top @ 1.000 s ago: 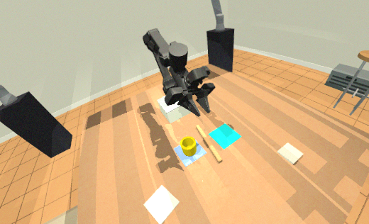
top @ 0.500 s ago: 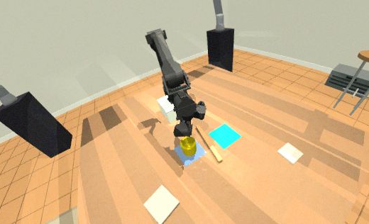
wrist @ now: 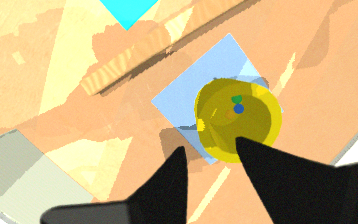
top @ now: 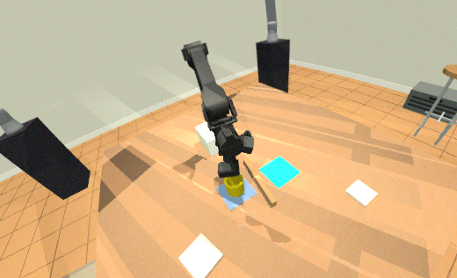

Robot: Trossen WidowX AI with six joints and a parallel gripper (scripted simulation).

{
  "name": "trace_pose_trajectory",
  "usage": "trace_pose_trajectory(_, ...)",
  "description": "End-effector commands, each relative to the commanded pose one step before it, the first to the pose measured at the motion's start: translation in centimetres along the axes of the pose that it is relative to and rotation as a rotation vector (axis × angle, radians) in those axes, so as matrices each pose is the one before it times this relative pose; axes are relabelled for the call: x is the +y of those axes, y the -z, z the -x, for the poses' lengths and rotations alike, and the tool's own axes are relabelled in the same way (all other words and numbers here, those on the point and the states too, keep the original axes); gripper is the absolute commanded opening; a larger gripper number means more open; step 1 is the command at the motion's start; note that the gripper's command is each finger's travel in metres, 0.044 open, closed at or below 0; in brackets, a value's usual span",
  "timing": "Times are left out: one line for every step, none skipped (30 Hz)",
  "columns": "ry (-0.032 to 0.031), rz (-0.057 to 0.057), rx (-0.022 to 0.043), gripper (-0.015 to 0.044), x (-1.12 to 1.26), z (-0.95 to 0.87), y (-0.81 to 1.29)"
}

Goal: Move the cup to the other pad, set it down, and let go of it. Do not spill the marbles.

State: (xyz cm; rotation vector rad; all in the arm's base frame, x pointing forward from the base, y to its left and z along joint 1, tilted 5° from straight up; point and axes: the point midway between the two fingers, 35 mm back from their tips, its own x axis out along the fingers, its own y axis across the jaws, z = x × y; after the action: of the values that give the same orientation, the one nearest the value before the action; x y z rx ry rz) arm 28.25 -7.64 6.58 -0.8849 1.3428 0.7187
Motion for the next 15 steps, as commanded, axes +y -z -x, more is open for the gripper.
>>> trace_pose_trajectory(-0.01235,0.0066,0.00880,0.0167,0.028,-0.747,0.102)
trace_pose_trajectory(0.00001,0.0000,0.00000,0.0167,-0.016,-0.166,-0.004)
trace_pose_trajectory(0.00001,0.0000,0.00001,0.0167,-0.015,-0.167,-0.003)
trace_pose_trajectory(0.00000,0.0000,0.00001,0.0167,-0.014,-0.167,-0.003)
trace_pose_trajectory(0.00000,0.0000,0.00001,0.0167,-0.013,-0.166,-0.002)
trace_pose_trajectory(0.00000,0.0000,0.00001,0.0167,-0.012,-0.166,-0.002)
trace_pose_trajectory(0.00000,0.0000,0.00001,0.0167,-0.011,-0.166,-0.002)
trace_pose_trajectory(0.00000,0.0000,0.00001,0.0167,-0.010,-0.166,-0.002)
trace_pose_trajectory(0.00000,0.0000,0.00001,0.0167,-0.009,-0.166,-0.003)
trace_pose_trajectory(0.00000,0.0000,0.00001,0.0167,-0.008,-0.165,-0.003)
trace_pose_trajectory(0.00000,0.0000,0.00001,0.0167,-0.007,-0.165,-0.002)
trace_pose_trajectory(0.00000,0.0000,0.00001,0.0167,-0.006,-0.165,-0.002)
trace_pose_trajectory(-0.00001,0.0000,0.00001,0.0167,-0.005,-0.165,-0.002)
trace_pose_trajectory(-0.00001,0.0000,0.00001,0.0167,-0.004,-0.164,-0.001)
trace_pose_trajectory(-0.00001,0.0000,0.00001,0.0167,-0.003,-0.164,-0.001)
